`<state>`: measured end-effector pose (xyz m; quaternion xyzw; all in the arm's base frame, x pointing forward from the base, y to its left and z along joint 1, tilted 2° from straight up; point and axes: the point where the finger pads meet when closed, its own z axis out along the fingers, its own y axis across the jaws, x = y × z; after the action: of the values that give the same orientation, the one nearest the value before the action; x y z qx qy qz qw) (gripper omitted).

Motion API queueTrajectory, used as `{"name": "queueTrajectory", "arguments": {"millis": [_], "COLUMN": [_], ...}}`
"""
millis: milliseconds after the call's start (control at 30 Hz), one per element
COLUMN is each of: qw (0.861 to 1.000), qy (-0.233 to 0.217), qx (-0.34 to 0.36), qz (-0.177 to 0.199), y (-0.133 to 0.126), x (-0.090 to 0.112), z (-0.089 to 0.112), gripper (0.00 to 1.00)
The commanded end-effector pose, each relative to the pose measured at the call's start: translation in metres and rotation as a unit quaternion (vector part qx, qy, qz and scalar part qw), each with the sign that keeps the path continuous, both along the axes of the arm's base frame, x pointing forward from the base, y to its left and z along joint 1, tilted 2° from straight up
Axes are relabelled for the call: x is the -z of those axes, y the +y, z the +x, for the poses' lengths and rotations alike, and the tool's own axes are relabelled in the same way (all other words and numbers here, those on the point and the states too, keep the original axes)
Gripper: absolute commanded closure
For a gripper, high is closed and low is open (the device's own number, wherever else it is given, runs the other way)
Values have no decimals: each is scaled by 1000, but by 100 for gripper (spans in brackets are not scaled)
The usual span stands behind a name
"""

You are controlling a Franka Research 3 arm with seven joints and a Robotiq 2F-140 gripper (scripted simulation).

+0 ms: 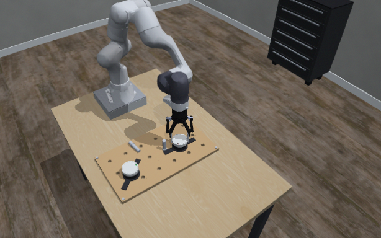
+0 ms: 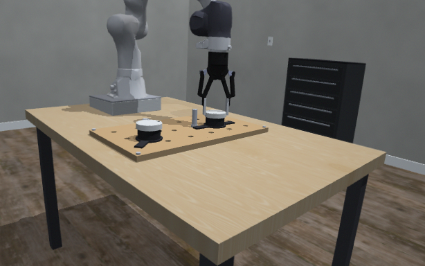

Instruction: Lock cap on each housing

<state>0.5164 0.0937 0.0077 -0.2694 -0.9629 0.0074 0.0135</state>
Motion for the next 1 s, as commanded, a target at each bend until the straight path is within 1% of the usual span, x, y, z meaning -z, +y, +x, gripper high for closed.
{"name": "queueTrajectory", "arguments": {"millis": [0,867,900,967], "qw": [1000,1000,1000,1000], "qy": [3,3,3,3], "qx": [25,25,25,25], "qz": [-2,-2,-2,-2], "y": [1,1,1,1], "x": [2,2,2,2], "z": [-2,-2,-2,-2], "gripper": [90,90,22,22]}}
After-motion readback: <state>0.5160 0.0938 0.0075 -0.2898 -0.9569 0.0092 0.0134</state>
